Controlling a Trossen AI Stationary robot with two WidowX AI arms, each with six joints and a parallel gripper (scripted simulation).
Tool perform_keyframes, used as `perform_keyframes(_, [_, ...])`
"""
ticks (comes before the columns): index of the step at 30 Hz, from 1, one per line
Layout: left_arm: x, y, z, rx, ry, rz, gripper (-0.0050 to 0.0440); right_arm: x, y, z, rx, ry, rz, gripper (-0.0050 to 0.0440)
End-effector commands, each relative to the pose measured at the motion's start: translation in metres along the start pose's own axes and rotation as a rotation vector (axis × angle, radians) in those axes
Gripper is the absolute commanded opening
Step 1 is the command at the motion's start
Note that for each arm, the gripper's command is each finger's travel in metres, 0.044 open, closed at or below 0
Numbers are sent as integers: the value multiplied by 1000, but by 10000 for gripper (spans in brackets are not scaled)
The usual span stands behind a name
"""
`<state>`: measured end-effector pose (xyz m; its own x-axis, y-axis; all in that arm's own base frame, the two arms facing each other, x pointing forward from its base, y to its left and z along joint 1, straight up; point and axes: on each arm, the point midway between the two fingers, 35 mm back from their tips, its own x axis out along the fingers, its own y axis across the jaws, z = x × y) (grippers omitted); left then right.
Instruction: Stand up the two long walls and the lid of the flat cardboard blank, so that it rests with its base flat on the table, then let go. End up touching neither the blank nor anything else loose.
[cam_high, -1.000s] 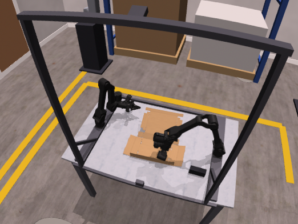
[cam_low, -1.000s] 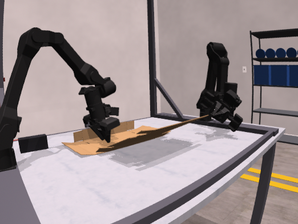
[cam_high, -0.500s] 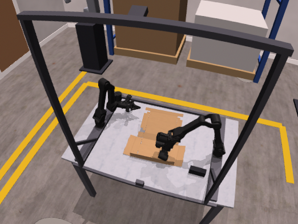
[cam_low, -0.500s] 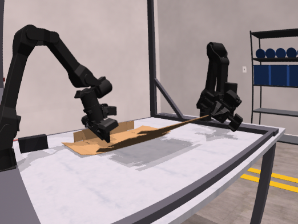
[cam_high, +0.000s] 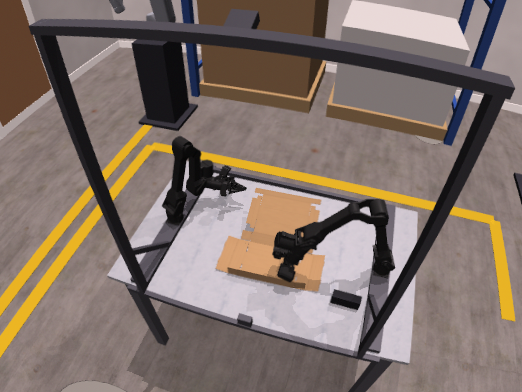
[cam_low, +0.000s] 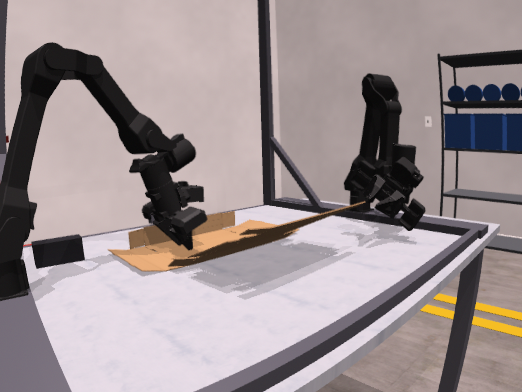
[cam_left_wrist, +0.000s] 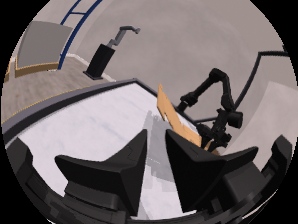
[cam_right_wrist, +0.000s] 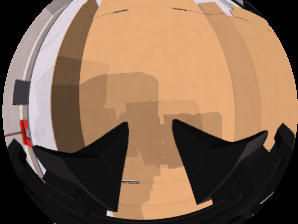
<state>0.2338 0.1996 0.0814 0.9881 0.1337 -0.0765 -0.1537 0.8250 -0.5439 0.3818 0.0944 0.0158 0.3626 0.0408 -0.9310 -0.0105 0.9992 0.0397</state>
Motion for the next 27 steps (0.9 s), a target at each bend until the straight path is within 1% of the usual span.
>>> perform_keyframes(1, [0,-1,4,10,-8,-3,143,26,-8,-43,-2,138,-26,195])
perform_keyframes(6, [0,-1,4,10,-8,-3,263,27,-8,-43,-2,138,-26,195])
perform_keyframes(7, [0,-1,4,10,-8,-3,279,27,-8,-43,-2,138,-26,195])
perform_keyframes(27, [2,-1,4,10,-8,-3,279,26,-8,-42,-2,137,-26,195])
